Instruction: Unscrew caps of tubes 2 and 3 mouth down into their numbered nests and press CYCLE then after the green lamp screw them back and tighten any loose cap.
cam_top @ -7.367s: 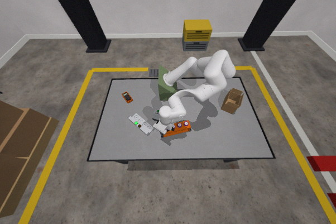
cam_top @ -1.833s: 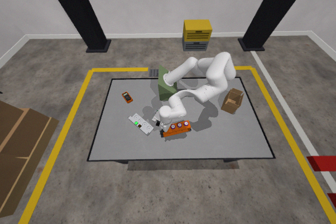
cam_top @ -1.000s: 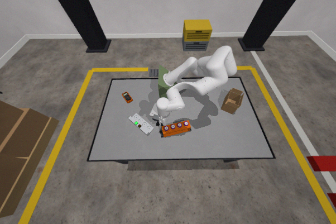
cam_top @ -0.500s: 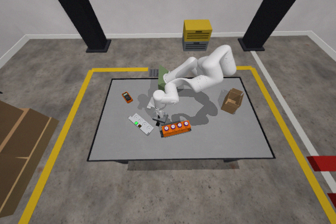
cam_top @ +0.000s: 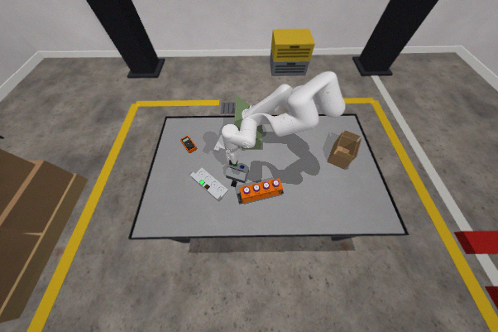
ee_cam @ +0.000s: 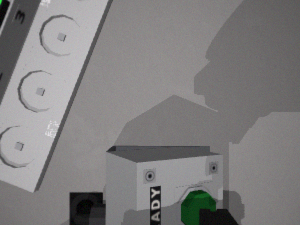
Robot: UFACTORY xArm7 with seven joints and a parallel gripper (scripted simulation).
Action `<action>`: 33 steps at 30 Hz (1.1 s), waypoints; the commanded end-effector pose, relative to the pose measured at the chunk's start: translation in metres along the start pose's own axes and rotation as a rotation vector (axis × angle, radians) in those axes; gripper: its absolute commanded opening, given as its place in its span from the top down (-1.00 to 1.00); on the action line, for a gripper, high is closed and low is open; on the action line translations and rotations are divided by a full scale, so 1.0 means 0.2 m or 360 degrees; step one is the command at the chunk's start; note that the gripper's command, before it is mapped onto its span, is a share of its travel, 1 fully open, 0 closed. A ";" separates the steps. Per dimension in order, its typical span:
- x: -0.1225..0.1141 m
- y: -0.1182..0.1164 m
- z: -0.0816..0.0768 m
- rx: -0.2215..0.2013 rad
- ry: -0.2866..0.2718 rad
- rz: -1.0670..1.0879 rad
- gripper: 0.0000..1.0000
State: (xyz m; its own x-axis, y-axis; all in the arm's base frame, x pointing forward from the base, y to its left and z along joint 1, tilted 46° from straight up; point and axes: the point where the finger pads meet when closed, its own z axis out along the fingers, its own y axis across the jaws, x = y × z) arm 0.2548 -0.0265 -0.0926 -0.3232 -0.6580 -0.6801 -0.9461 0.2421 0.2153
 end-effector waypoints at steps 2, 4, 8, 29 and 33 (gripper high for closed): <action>0.01 0.00 0.00 0.0013 0.0001 -0.0004 1.00; 0.01 0.00 0.01 0.0013 0.0001 -0.0004 1.00; 0.01 0.00 0.07 0.0013 0.0001 -0.0004 1.00; 0.01 -0.01 0.10 0.0013 0.0001 -0.0004 1.00; 0.01 -0.01 0.10 0.0013 0.0001 -0.0004 1.00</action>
State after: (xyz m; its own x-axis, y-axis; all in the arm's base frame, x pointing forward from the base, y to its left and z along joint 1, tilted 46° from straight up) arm 0.2543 -0.0121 -0.1089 -0.3203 -0.6577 -0.6818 -0.9469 0.2426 0.2109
